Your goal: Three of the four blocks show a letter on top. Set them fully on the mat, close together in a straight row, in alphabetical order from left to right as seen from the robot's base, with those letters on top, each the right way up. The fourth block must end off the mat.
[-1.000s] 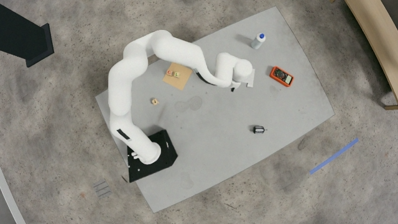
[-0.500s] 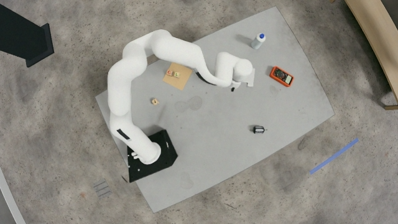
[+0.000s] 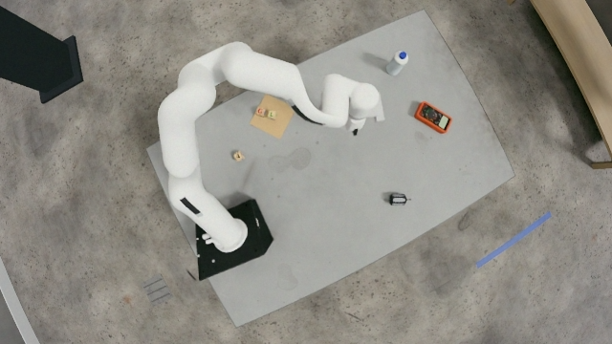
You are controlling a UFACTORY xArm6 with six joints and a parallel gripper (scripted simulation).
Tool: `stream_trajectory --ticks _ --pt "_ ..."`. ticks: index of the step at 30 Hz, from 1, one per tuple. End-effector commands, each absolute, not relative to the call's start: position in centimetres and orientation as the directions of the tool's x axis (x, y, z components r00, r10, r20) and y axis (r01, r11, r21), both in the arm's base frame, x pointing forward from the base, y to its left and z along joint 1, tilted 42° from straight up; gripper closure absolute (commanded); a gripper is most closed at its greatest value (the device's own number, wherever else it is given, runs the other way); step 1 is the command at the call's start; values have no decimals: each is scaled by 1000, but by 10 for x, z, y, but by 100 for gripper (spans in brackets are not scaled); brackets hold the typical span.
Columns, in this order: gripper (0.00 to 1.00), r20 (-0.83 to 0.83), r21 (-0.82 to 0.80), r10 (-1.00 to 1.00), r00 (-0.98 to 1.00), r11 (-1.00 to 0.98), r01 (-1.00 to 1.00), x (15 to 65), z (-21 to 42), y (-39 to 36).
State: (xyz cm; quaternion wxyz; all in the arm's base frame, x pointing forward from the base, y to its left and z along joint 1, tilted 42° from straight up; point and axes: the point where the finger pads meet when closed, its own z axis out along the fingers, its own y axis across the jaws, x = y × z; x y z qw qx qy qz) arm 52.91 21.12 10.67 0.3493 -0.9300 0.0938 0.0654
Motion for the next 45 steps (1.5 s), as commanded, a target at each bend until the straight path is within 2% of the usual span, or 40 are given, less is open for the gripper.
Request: stream_trajectory --ticks 1,20,32,33,45 --pt "72 -88 -660 -31 996 -746 -82 521 116 217" --pt "72 250 -615 345 905 -665 424 485 143 242" --pt "72 414 -518 519 748 -541 663 463 155 253" --pt "72 456 -482 563 690 -495 722 456 159 256" --pt "72 586 -311 692 422 -289 906 430 171 267"
